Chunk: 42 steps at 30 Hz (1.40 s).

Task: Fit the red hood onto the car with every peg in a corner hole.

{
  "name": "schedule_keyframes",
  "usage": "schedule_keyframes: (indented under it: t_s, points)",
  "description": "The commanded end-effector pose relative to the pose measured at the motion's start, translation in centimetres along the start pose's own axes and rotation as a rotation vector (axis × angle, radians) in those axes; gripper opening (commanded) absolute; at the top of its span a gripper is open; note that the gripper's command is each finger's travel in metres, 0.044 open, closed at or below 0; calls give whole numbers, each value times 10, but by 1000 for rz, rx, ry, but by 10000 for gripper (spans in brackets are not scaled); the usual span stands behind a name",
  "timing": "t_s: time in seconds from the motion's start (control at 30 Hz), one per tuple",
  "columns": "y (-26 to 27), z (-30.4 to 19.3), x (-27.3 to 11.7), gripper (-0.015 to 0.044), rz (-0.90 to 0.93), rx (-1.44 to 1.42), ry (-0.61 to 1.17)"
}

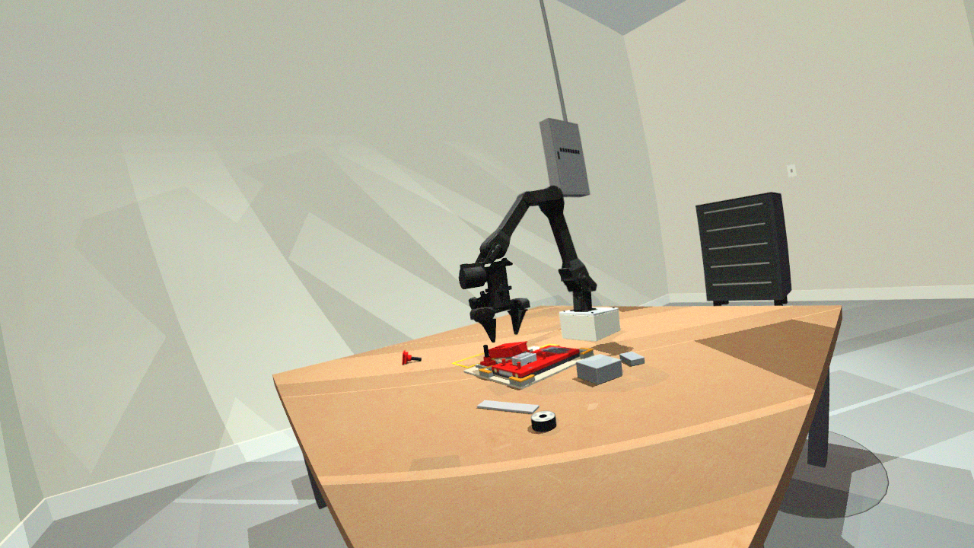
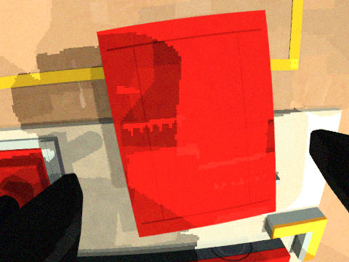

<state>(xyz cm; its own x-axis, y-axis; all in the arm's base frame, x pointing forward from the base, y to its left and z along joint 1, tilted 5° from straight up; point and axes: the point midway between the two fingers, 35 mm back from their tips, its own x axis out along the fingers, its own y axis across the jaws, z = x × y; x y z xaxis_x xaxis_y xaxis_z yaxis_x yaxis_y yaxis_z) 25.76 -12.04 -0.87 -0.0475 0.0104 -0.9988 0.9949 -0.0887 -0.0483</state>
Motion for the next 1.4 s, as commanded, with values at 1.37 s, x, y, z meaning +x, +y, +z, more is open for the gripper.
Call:
schedule_keyframes:
  t_s: [1.37]
  points:
    - [-4,-2,29,440,-9,4,6]
